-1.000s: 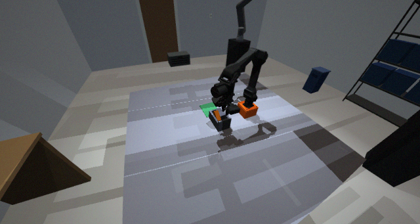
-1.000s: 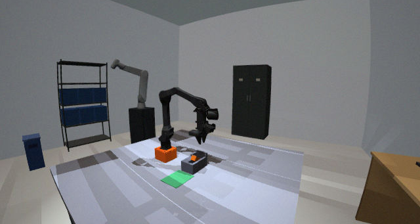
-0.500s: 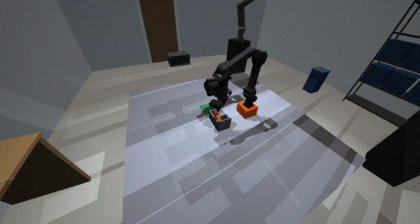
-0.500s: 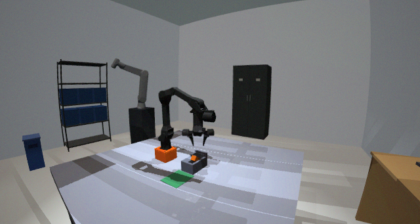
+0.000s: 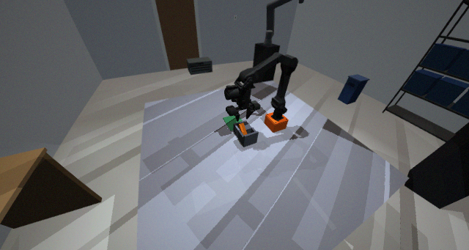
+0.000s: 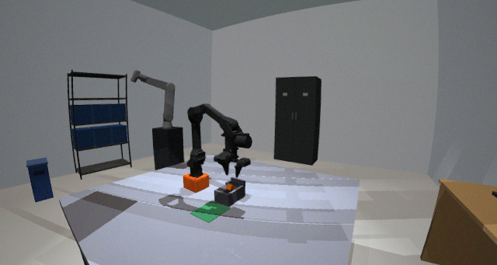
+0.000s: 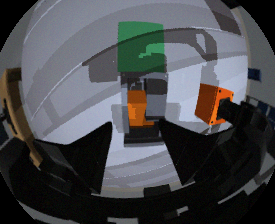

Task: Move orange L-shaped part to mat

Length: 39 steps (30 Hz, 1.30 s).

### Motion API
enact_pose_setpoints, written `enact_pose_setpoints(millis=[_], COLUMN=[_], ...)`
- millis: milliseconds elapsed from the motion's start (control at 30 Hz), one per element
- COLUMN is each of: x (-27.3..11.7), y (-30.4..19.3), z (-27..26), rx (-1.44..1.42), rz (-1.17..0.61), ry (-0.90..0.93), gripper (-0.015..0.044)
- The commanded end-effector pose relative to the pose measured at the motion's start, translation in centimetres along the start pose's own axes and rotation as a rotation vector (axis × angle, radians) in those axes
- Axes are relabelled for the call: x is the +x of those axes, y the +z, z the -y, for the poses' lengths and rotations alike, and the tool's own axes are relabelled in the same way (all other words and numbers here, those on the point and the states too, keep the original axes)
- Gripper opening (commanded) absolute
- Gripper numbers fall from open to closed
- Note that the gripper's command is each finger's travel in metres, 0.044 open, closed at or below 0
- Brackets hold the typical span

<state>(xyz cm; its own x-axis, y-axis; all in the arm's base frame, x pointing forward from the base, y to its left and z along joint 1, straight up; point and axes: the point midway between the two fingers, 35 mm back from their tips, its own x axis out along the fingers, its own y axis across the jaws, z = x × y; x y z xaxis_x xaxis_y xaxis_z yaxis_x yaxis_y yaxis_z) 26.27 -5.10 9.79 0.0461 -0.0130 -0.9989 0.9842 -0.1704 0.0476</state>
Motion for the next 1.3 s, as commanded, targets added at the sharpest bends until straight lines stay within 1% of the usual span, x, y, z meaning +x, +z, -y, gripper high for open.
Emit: enact_pose_setpoints(millis=[0, 233, 1067, 1233, 1267], x=[2.0, 2.5, 6.6, 6.8, 6.4], y=[0.1, 0.1, 0.1, 0.1, 0.0], z=[0.5, 0.5, 0.6, 0.7, 0.4], rx=[0.012, 0.012, 0.012, 0.012, 0.007], rz=[0.004, 0.004, 0.004, 0.004, 0.000], ry=[-0.023, -0.023, -0.023, -0.023, -0.014], gripper=[0.0280, 0.0280, 0.0280, 0.0280, 0.0254])
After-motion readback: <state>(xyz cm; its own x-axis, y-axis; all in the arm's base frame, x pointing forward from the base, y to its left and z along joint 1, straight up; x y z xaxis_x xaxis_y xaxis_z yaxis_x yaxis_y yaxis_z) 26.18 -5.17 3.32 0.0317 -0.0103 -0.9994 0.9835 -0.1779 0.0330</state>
